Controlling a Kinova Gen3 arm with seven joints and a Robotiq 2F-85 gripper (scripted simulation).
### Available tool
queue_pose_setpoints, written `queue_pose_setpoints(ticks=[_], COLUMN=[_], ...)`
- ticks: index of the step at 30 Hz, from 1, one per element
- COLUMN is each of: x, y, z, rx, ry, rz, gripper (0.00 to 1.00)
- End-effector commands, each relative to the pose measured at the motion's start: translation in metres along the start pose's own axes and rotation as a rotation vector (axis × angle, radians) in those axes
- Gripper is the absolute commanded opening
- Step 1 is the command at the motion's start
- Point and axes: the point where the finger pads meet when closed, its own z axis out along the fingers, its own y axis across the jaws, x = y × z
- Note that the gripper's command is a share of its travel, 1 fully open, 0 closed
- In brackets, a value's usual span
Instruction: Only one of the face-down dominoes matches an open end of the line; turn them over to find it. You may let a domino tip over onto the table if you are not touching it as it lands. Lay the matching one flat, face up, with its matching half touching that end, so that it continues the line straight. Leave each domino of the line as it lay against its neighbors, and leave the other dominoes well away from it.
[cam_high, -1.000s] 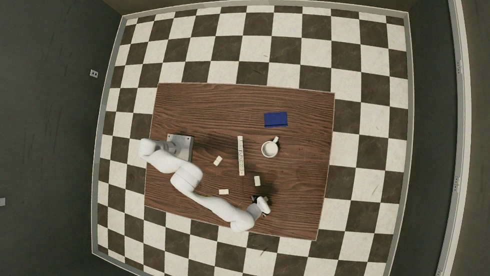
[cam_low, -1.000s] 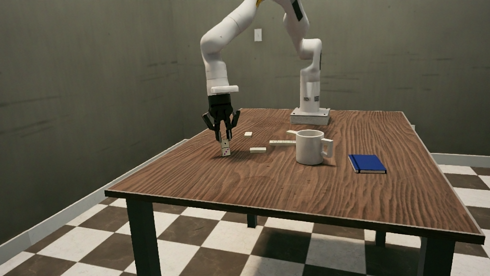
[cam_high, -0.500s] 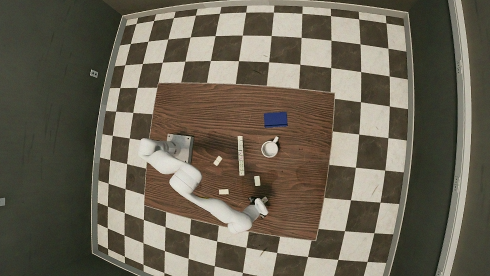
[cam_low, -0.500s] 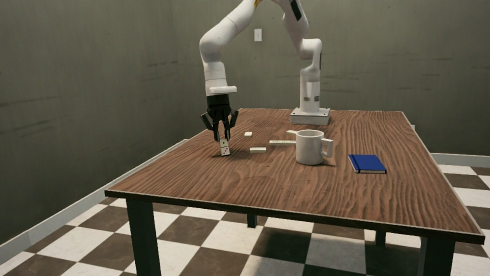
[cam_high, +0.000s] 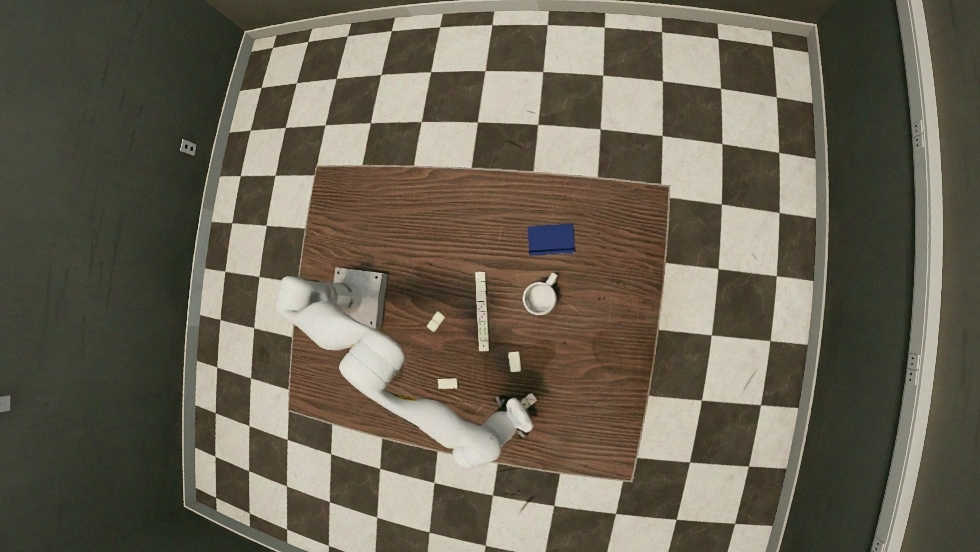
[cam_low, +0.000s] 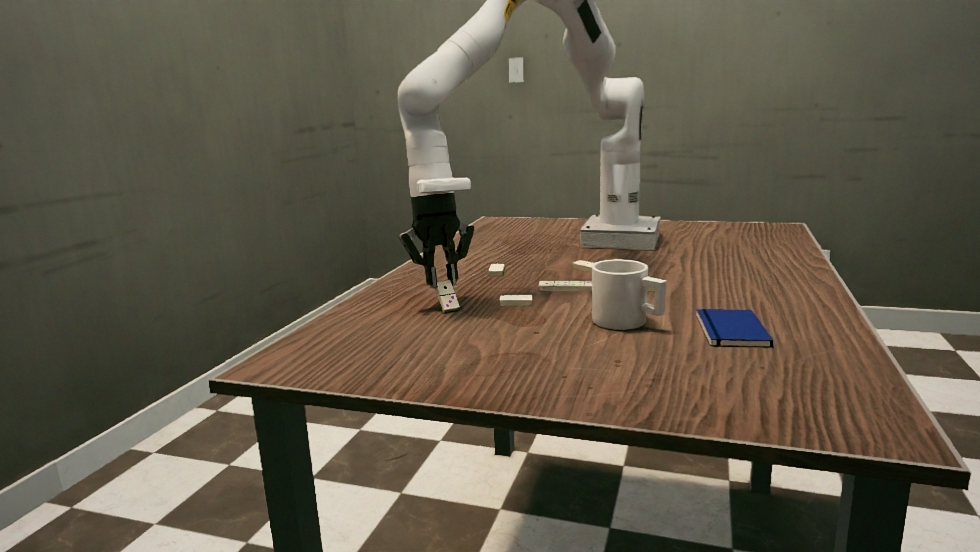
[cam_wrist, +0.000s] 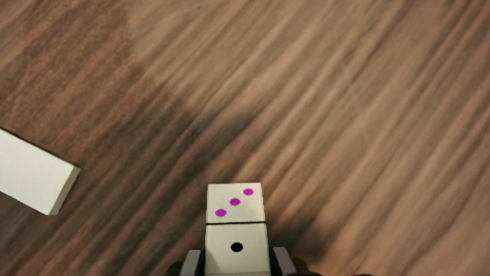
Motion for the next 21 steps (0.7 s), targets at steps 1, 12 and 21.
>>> queue_pose_setpoints(ticks=[1,12,21], x=[-0.0015,-0.0074,-0.0112], y=[-0.0020,-0.0020,-0.0020], z=[0.0038,0.0093,0.0137], rx=[0.005,0.005,0.005], ry=[-0.001,-0.001,-0.001], rz=[-0.001,-0.001,-0.001], gripper=[0.36,0.36,0.36])
